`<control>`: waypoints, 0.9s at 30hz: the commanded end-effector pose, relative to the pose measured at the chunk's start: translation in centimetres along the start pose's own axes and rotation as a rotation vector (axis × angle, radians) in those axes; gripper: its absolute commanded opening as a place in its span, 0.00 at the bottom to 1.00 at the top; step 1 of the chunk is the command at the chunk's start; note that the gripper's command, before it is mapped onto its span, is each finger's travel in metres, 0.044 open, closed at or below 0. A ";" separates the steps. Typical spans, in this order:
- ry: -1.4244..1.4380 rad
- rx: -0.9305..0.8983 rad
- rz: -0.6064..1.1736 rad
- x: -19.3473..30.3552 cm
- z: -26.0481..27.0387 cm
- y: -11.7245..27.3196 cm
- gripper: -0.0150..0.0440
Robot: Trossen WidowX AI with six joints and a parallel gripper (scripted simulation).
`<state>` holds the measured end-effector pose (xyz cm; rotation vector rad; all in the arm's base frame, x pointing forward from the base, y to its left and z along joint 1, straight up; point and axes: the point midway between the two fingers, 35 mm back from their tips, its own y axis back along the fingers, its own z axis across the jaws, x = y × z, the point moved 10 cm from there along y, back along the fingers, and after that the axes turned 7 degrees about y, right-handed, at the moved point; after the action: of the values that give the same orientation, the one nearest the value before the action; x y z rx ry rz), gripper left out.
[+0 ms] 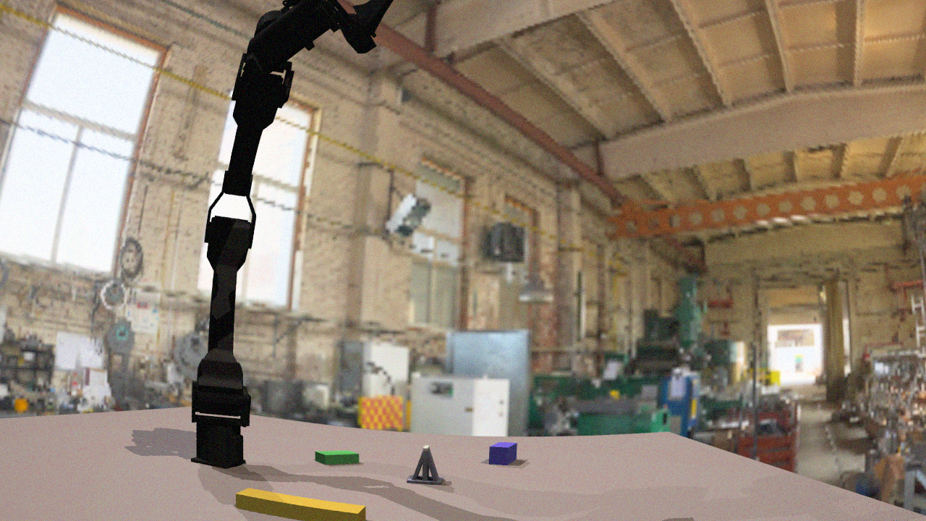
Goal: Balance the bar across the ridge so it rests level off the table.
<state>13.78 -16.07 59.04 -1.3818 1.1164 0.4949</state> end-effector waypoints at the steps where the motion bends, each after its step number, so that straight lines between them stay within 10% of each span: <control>1: -0.002 0.003 0.005 0.2 -0.1 0.0 0.89; 27: -0.043 0.075 1.052 24.8 0.3 1.0 0.79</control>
<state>23.42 -23.54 40.22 -0.6815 1.6886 1.1008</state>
